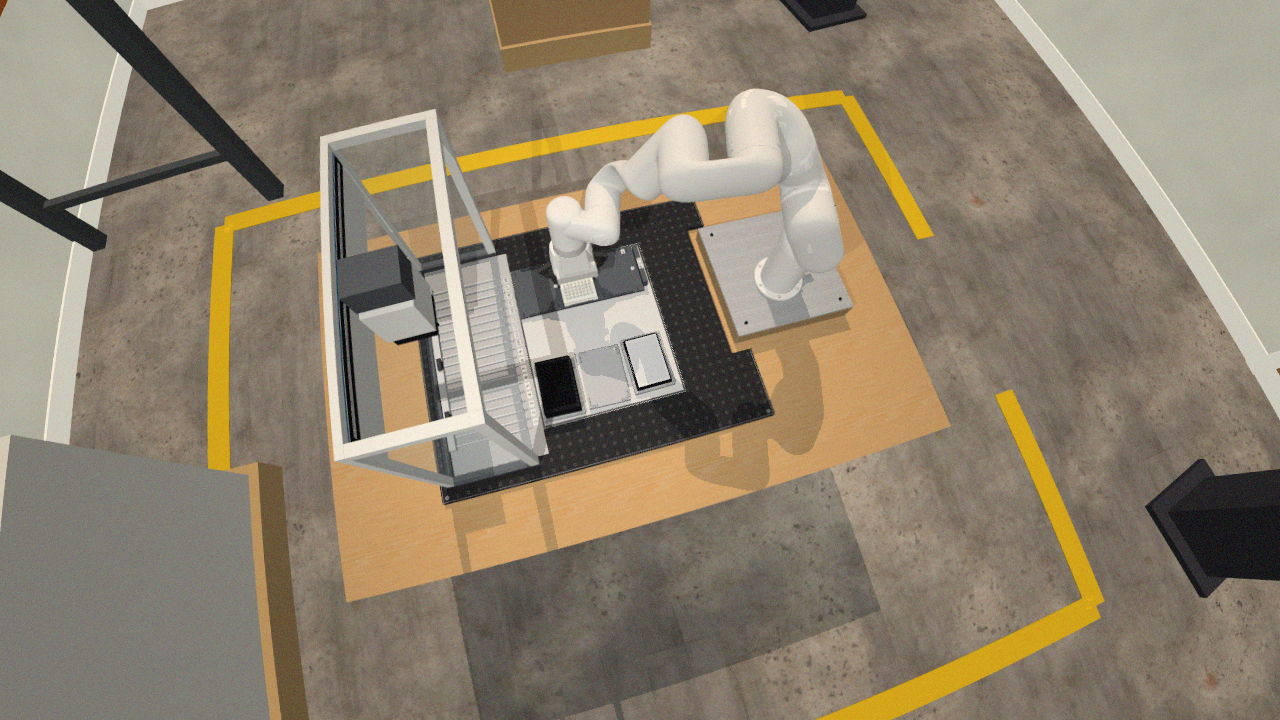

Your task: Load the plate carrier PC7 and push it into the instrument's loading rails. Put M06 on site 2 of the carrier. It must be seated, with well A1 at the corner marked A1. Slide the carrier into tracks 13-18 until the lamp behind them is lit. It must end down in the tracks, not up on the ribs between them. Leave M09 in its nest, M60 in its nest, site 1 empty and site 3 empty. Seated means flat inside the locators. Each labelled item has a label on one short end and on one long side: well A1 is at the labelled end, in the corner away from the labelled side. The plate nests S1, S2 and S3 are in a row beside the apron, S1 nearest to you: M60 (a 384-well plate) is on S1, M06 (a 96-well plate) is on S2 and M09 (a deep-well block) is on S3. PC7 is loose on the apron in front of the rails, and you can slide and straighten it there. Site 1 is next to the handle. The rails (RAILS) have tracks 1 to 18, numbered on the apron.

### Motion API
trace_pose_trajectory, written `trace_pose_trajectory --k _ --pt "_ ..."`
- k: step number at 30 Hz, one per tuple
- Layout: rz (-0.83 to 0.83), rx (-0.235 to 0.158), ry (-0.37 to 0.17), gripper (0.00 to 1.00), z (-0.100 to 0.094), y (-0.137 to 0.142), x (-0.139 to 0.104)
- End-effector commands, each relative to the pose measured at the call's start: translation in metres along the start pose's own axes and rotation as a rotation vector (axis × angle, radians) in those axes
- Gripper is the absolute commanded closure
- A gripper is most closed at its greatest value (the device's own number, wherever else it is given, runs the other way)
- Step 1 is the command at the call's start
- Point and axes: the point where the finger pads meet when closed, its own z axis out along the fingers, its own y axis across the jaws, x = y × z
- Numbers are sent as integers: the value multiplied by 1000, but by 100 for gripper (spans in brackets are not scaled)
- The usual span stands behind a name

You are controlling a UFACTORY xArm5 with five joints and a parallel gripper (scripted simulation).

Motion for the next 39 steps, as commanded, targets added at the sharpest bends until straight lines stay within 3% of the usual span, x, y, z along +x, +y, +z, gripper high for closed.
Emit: trace_pose_trajectory --k 1,14,39 --pt "0 -4 -1 0 -2 1 0" --pt "0 -4 -1 0 -2 1 0" --pt "0 -4 -1 0 -38 1 0"
